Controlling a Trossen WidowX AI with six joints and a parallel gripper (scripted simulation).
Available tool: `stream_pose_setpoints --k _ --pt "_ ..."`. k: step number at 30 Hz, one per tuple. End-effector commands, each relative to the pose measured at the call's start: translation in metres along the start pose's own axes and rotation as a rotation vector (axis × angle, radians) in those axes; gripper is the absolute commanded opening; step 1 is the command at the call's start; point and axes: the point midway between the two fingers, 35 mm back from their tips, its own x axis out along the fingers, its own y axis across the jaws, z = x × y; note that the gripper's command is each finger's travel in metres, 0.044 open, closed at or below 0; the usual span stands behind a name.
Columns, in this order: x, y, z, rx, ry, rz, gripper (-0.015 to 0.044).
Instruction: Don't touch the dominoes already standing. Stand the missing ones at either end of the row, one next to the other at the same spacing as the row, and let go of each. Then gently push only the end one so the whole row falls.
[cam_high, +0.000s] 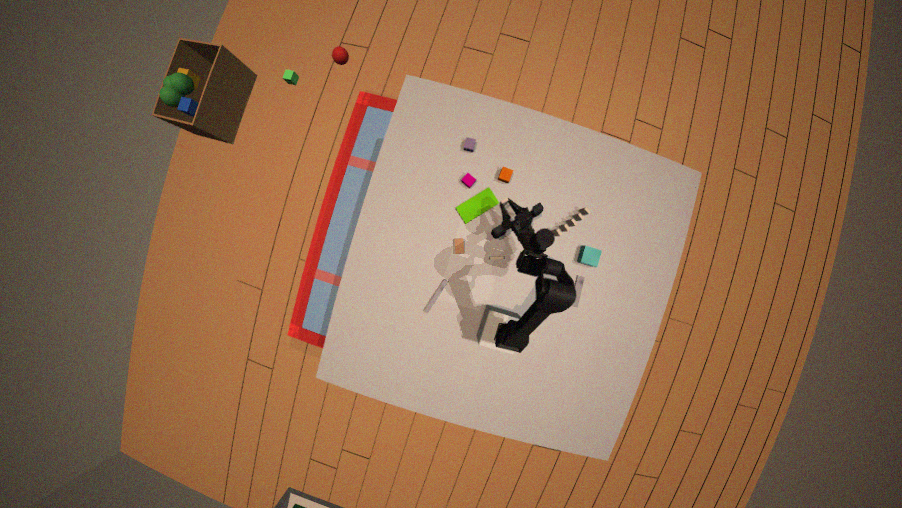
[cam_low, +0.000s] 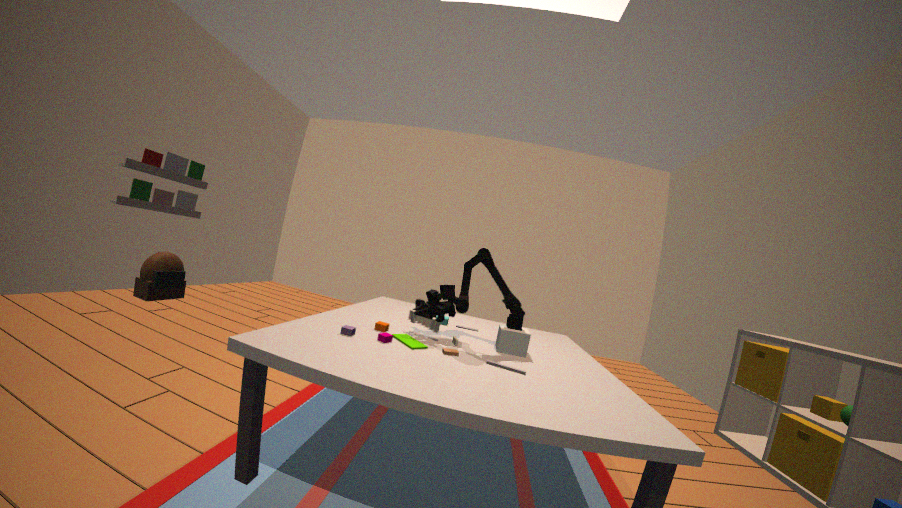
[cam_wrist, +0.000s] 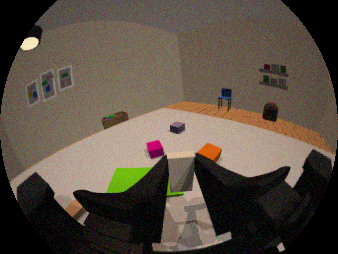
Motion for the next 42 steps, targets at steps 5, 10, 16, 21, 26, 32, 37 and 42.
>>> stream_pose_setpoints --k 5,10,16,21,26,32,37,42 --pt "-0.022 0.016 0.01 -0.041 -0.08 0.034 0.0107" --pt "-0.022 0.016 0.01 -0.042 -0.082 0.034 0.0107" --pt "-0.022 0.016 0.01 -0.042 -0.082 0.034 0.0107" --pt "-0.022 0.016 0.01 -0.042 -0.082 0.034 0.0107" --pt "-0.019 0.015 0.001 -0.042 -0.071 0.038 0.0107" --pt "-0.011 0.013 -0.023 -0.043 -0.044 0.048 0.0107" --pt "-0.006 0.013 -0.043 -0.044 -0.022 0.056 0.0107" --pt "-0.002 0.013 -0.057 -0.045 -0.006 0.062 0.0107"
